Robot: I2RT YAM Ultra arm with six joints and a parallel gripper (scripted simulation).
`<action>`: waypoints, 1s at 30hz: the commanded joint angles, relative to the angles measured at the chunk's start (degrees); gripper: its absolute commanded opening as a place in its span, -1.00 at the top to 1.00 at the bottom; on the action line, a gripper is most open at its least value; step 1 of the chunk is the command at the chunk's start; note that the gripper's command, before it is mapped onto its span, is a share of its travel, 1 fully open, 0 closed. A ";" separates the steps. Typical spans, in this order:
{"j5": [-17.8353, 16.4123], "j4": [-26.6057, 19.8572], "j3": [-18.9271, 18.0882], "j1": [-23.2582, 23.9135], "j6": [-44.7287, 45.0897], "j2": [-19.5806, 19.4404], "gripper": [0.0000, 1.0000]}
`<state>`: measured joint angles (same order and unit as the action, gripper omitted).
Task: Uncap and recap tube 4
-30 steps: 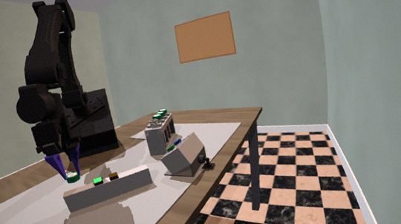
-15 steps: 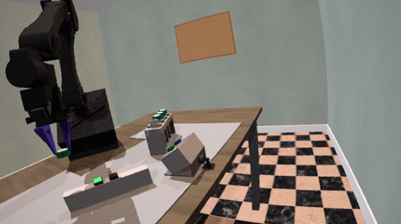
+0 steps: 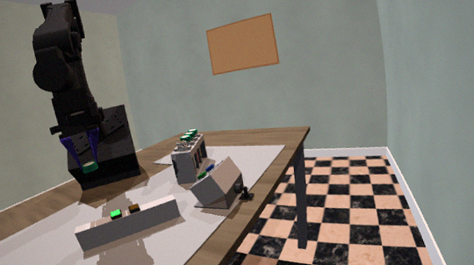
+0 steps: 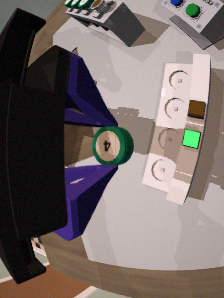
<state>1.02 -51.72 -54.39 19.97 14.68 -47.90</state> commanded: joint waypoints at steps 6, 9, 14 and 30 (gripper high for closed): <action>16.30 -1.02 3.61 -20.17 15.32 2.89 1.00; 21.18 -1.57 4.53 -27.53 19.02 2.36 1.00; 29.52 -2.91 5.64 -41.08 26.20 -0.56 1.00; 42.42 -5.10 2.23 -70.93 26.82 -22.80 1.00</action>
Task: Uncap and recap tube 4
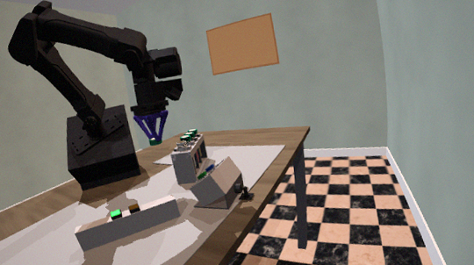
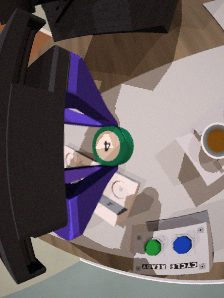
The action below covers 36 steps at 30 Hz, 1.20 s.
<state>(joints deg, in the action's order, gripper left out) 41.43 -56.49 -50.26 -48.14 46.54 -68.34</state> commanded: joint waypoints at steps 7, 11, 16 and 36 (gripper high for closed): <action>3.15 -0.13 -5.81 -8.55 -12.79 -11.85 1.00; 3.57 -0.14 -9.62 -11.88 -17.41 -18.89 1.00; 3.57 -0.12 -9.62 -11.87 -17.39 -18.89 1.00; 3.63 -0.57 -9.92 -12.47 -18.23 -19.34 1.00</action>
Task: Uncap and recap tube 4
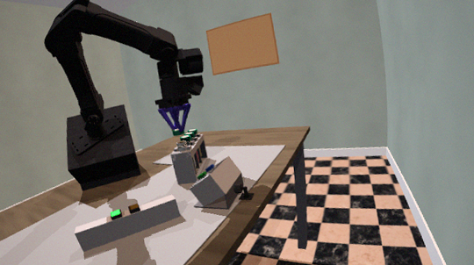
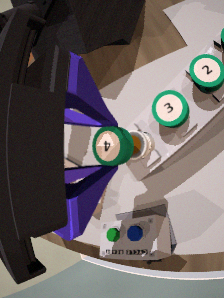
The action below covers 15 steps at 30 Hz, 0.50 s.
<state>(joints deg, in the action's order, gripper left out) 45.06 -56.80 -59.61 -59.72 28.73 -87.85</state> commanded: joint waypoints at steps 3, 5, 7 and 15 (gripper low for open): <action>-0.04 0.68 -0.11 -0.44 0.21 0.13 1.00; -0.04 0.68 -0.11 -0.44 0.21 0.13 1.00; -0.14 2.64 0.82 0.50 1.52 0.03 1.00; -0.45 7.63 3.06 2.86 4.82 -0.39 1.00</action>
